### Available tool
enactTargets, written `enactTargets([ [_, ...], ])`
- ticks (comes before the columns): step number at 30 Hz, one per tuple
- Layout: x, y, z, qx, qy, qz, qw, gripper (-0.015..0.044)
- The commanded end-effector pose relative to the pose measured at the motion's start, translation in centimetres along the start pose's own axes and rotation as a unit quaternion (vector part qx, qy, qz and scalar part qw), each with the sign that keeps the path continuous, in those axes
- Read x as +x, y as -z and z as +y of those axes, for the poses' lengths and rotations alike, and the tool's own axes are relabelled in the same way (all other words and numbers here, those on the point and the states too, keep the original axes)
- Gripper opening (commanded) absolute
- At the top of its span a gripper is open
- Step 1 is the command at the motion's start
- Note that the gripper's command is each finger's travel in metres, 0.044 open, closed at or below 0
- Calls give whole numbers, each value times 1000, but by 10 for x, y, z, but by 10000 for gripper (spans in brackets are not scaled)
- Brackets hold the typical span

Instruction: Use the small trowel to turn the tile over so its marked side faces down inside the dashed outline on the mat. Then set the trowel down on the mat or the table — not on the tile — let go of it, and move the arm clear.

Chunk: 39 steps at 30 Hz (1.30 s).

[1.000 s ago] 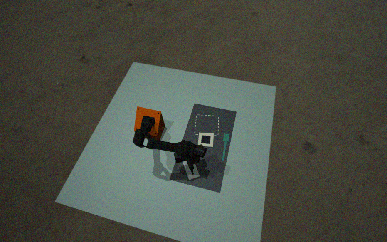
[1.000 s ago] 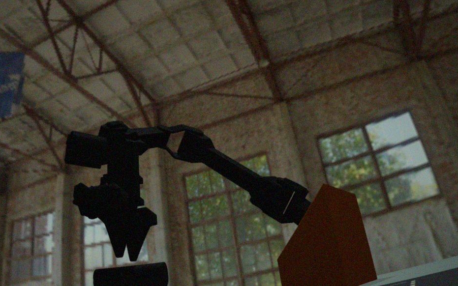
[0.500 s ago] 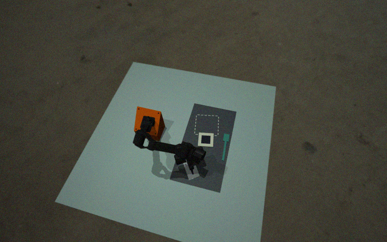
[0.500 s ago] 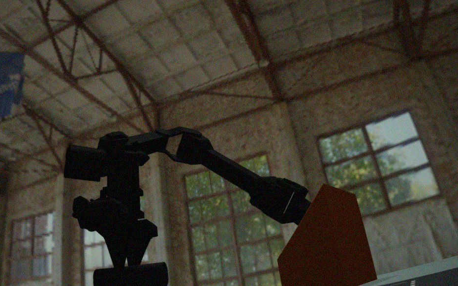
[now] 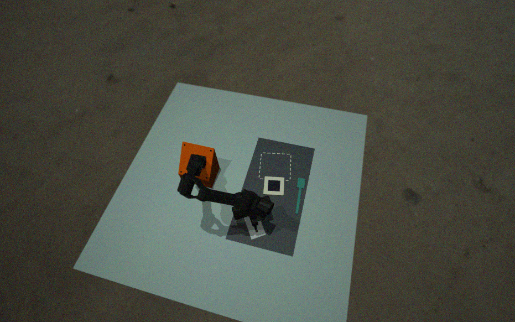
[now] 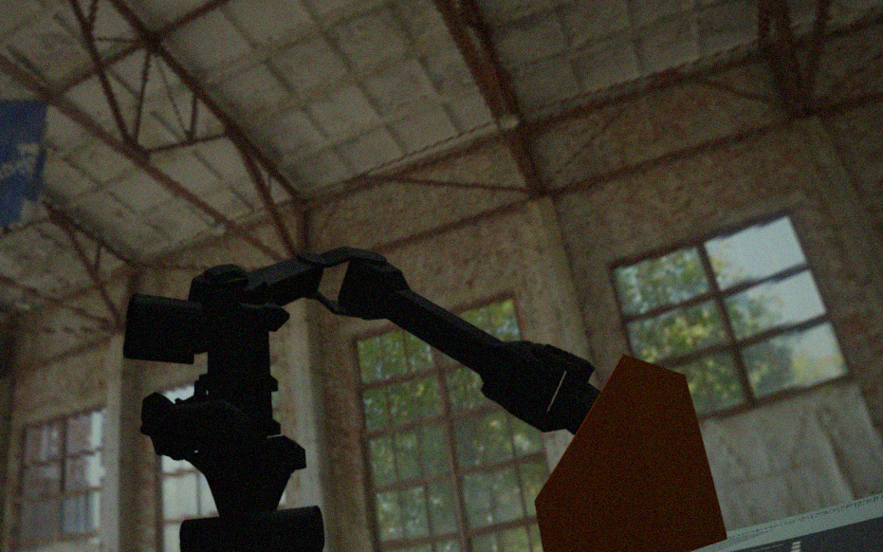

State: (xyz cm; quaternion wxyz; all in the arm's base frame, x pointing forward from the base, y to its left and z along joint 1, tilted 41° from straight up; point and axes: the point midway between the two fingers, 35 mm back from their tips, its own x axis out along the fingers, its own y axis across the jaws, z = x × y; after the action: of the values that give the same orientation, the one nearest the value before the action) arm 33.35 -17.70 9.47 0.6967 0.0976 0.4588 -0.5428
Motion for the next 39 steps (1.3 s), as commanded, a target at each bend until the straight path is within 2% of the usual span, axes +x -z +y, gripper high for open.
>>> enactTargets([
  [1,1,1,1,-3,-1,2,1000,203],
  [12,1,1,1,-3,-1,2,1000,130],
  [20,1,1,1,-13,-1,2,1000,130],
  [39,1,1,1,-290,-2,1,957,130],
])
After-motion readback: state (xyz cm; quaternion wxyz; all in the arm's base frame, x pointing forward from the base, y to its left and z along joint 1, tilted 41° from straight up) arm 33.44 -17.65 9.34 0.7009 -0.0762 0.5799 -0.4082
